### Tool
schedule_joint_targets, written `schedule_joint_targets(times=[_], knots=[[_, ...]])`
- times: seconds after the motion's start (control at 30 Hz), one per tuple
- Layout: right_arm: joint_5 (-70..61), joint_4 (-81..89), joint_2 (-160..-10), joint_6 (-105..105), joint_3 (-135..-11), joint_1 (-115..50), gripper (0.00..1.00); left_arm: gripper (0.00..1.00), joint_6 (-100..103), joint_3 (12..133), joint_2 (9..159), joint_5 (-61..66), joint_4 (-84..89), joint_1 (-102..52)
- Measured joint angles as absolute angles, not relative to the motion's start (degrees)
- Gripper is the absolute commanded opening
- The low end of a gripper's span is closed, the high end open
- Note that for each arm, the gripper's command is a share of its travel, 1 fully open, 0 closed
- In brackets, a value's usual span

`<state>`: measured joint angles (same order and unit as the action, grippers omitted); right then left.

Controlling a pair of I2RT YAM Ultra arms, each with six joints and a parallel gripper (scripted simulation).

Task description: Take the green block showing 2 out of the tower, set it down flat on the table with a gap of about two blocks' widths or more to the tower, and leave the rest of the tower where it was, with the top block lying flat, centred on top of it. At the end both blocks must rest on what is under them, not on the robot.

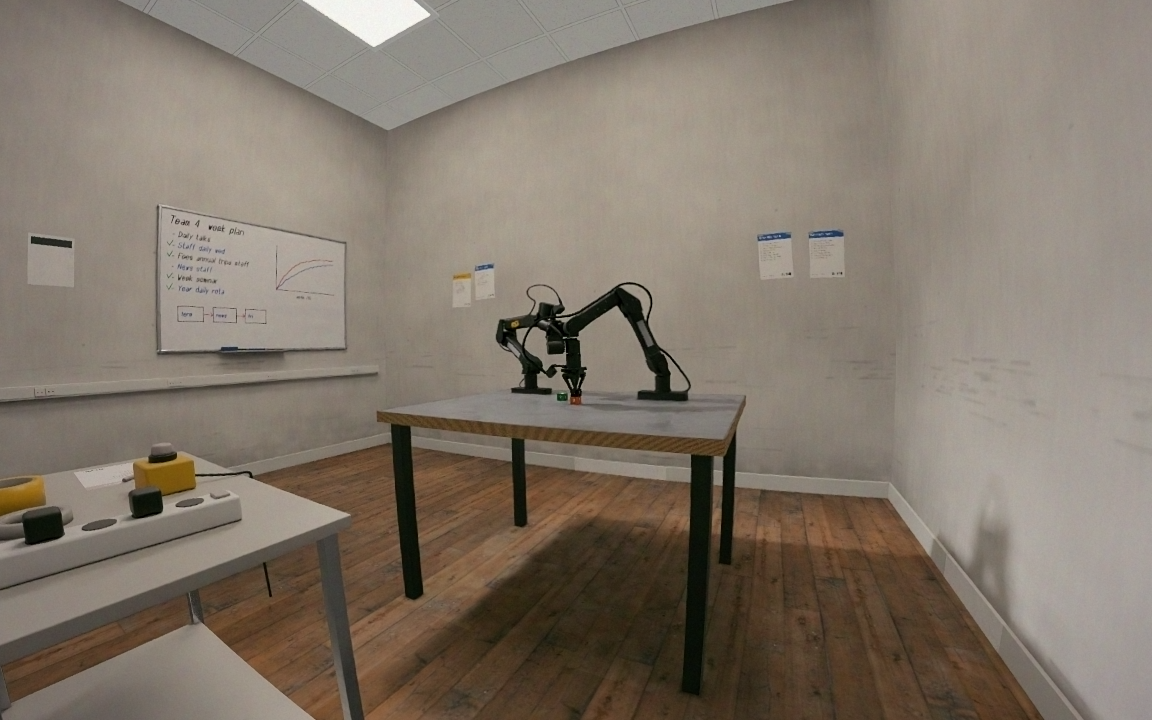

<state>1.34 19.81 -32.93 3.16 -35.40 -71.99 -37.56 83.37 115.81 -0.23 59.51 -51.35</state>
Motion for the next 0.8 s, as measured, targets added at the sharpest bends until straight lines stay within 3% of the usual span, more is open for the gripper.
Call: schedule_joint_targets(times=[0.6,0.7,0.8], knots=[[1.34,19.81,-32.93,3.16,-35.4,-71.99,1.0,0.27,-37.56,83.37,115.81,-0.23,59.51,-51.35],[1.34,19.81,-32.93,3.16,-35.4,-71.99,1.0,0.54,-37.56,83.37,115.81,-0.23,59.48,-51.35],[1.34,19.81,-32.93,3.16,-35.4,-71.99,1.0,0.56,-37.56,83.37,115.77,-0.23,59.46,-51.35]])
